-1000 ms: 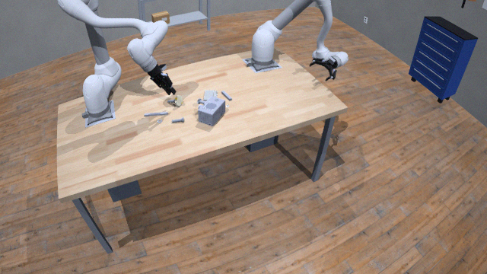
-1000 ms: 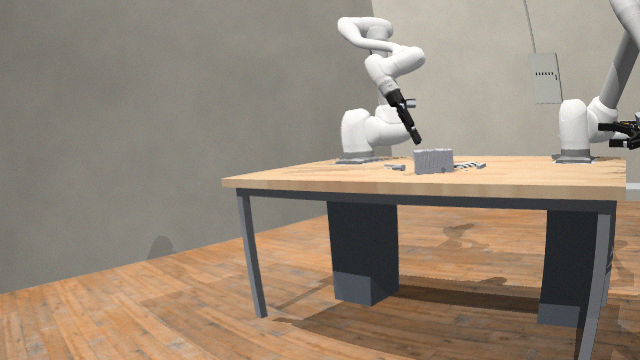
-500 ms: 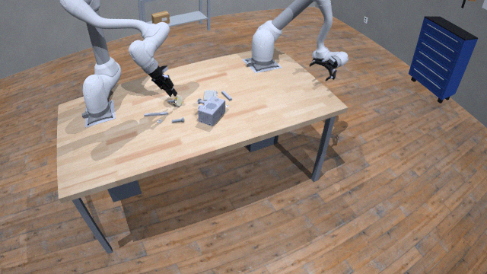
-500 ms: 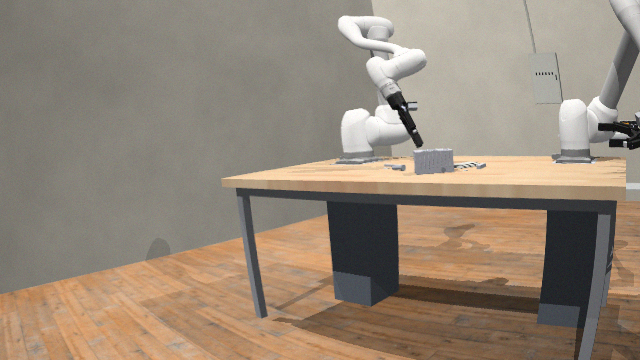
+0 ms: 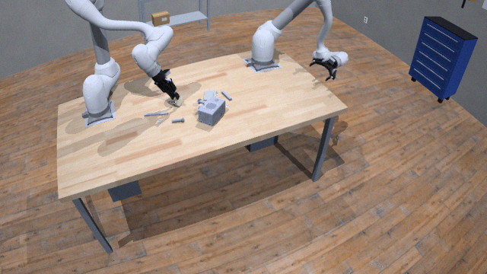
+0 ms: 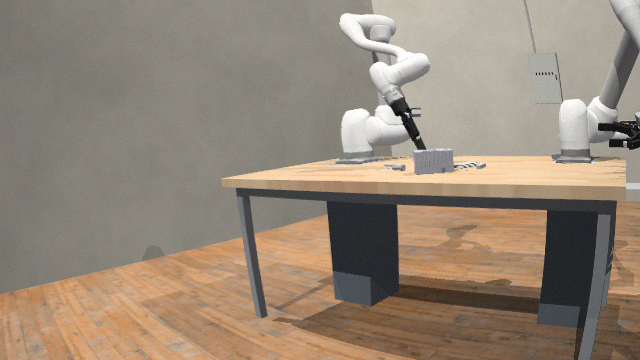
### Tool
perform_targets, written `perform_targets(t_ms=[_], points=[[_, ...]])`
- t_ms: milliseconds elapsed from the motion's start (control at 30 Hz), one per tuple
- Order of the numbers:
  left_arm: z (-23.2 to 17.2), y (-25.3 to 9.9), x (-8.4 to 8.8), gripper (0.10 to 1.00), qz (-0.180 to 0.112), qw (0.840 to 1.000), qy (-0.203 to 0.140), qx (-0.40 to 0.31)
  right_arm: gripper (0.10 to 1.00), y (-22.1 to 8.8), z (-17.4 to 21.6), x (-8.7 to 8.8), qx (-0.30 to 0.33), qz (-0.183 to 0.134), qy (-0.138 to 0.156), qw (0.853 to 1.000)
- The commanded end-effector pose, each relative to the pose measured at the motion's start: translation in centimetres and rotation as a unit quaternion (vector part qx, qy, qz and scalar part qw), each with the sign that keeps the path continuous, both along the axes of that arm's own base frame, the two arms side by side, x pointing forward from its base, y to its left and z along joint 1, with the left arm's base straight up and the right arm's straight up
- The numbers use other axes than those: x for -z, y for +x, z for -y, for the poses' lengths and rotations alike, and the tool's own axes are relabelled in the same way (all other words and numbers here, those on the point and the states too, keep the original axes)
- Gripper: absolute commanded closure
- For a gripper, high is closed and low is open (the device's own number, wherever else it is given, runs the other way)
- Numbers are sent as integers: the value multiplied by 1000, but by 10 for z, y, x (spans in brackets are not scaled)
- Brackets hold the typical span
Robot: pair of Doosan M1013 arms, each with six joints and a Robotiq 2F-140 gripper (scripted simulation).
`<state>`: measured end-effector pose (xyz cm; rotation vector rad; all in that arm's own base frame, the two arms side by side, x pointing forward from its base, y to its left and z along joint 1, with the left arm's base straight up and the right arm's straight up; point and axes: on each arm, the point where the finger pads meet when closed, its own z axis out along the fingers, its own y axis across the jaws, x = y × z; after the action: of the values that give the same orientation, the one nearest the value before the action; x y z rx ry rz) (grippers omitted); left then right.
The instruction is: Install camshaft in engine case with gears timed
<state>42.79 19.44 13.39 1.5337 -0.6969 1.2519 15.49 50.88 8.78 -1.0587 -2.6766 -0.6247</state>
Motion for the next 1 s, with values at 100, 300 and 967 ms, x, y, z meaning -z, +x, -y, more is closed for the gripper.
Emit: perform_targets(t_ms=[100, 300, 967], points=[[0, 0, -1, 98, 0, 1000, 0, 0, 807, 0, -5, 7, 0, 0, 1, 1000], [0, 0, -1, 98, 0, 1000, 0, 0, 807, 0, -7, 11, 0, 0, 1, 1000], [0, 0, -1, 98, 0, 1000, 0, 0, 807, 0, -7, 11, 0, 0, 1, 1000]])
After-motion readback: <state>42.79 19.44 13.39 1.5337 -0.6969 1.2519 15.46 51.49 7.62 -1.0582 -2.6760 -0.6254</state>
